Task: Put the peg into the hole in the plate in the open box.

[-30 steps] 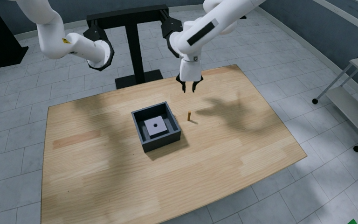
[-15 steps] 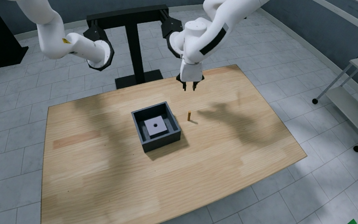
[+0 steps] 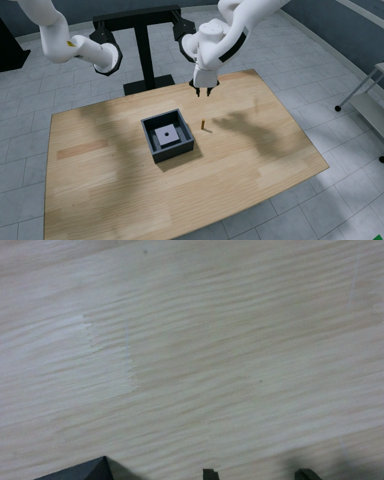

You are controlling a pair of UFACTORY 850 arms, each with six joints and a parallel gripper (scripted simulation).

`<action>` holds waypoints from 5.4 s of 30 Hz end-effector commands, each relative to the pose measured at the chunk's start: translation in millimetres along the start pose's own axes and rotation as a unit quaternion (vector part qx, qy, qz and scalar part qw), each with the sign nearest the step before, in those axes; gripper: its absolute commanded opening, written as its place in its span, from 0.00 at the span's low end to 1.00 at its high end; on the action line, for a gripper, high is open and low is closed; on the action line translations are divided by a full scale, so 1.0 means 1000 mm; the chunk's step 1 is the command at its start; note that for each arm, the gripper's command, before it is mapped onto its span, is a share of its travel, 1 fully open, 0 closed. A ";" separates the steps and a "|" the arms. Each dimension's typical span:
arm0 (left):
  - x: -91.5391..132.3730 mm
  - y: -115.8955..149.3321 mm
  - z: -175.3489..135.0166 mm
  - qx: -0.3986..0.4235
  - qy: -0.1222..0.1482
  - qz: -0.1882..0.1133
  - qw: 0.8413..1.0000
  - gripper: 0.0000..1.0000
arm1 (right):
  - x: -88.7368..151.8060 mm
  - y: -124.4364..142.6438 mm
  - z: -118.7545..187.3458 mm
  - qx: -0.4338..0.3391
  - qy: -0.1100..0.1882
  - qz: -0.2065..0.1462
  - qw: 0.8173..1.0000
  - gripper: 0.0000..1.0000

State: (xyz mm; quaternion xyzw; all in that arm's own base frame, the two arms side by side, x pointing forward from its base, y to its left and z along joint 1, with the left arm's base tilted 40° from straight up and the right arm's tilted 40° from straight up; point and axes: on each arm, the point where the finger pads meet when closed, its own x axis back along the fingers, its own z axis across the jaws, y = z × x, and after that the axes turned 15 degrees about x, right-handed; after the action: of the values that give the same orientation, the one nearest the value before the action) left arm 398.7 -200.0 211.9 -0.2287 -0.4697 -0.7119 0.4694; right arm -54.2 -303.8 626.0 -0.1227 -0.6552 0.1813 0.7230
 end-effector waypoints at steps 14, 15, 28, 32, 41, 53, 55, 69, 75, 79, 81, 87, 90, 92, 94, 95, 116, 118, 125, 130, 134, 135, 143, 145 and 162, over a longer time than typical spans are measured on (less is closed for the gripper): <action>-0.040 0.086 -0.023 0.000 0.000 0.000 1.000 0.44 | 0.001 0.000 0.000 0.000 0.000 0.001 1.000 1.00; -0.040 0.086 -0.023 0.000 0.000 0.000 1.000 0.44 | 0.001 0.000 0.000 0.000 0.000 0.001 1.000 1.00; -0.054 0.086 -0.023 0.000 0.000 0.000 1.000 0.44 | 0.001 0.000 0.000 0.000 0.000 0.001 1.000 1.00; -0.068 0.086 -0.023 0.000 0.000 0.000 1.000 0.44 | 0.001 0.000 0.000 0.000 0.000 0.001 1.000 1.00; -0.096 0.086 -0.023 0.000 0.000 0.000 1.000 0.44 | 0.001 0.000 0.000 0.000 0.000 0.001 1.000 1.00; -0.104 0.086 -0.023 0.000 0.000 0.000 1.000 0.00 | 0.001 0.000 0.000 0.000 0.000 0.001 1.000 1.00; -0.104 0.086 -0.023 0.000 0.000 0.000 1.000 0.00 | 0.001 0.000 0.000 0.000 0.000 0.001 1.000 1.00; -0.086 0.086 -0.023 0.000 0.000 0.000 1.000 0.00 | 0.001 0.000 0.000 0.000 0.000 0.001 1.000 1.00; -0.055 0.086 -0.023 0.000 0.000 0.000 1.000 0.00 | 0.001 0.000 0.000 0.000 0.000 0.001 1.000 1.00; -0.033 0.086 -0.023 0.000 0.000 0.000 1.000 0.00 | 0.001 0.000 0.000 0.000 0.000 0.001 1.000 1.00; -0.019 0.086 -0.023 0.000 0.000 0.000 1.000 0.00 | 0.001 0.000 0.000 0.000 0.000 0.001 1.000 1.00; 0.010 0.086 -0.023 0.000 0.000 0.000 1.000 0.00 | 0.001 0.000 0.000 0.000 0.000 0.001 1.000 1.00; 0.014 0.086 -0.023 0.000 0.000 0.000 1.000 0.00 | 0.001 0.000 0.000 0.000 0.000 0.001 1.000 1.00; 0.014 0.086 -0.023 0.000 0.000 0.000 1.000 0.00 | 0.001 0.000 0.000 0.000 0.000 0.001 1.000 1.00; 0.015 0.086 -0.023 0.000 0.000 0.000 1.000 0.00 | 0.001 0.000 0.000 0.000 0.000 0.001 1.000 1.00; 0.015 0.086 -0.023 0.000 0.000 0.000 1.000 0.00 | 0.001 0.000 0.000 0.000 0.000 0.001 1.000 1.00; 0.015 0.100 -0.187 0.000 -0.001 0.000 1.000 0.00 | 0.001 0.000 0.000 0.000 0.000 0.001 1.000 1.00; 0.015 0.098 -0.200 0.000 -0.001 0.000 1.000 0.00 | 0.001 0.000 0.000 0.000 0.000 0.001 1.000 1.00; 0.014 0.096 -0.209 0.000 -0.001 0.000 1.000 0.00 | 0.001 0.000 0.000 0.000 0.000 0.001 1.000 1.00; 0.014 0.096 -0.209 0.000 -0.001 0.000 1.000 0.00 | 0.001 0.000 0.000 0.000 0.000 0.001 1.000 1.00; 0.014 0.097 -0.209 0.000 -0.001 0.000 1.000 0.00 | 0.001 0.000 0.000 0.000 0.000 0.001 1.000 1.00; 0.014 0.097 -0.209 0.000 -0.001 0.000 1.000 0.00 | 0.001 0.000 0.000 0.000 0.000 0.001 1.000 1.00; 0.015 0.097 -0.210 0.000 -0.001 0.000 1.000 0.00 | 0.001 0.000 0.000 0.000 0.000 0.001 1.000 1.00; 0.015 0.098 -0.210 0.000 -0.001 0.000 1.000 0.00 | 0.001 0.000 0.000 0.000 0.000 0.001 1.000 1.00; 0.007 0.098 -0.210 0.000 0.000 0.000 1.000 0.00 | 0.001 0.000 0.000 0.000 0.000 0.001 1.000 1.00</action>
State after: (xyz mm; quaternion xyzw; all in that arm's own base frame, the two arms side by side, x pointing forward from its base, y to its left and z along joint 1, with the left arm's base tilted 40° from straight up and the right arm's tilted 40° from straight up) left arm 504.8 -400.3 167.1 -0.2289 -0.4692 -0.7116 0.4701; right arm -54.2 -303.8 626.0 -0.1227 -0.6552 0.1813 0.7230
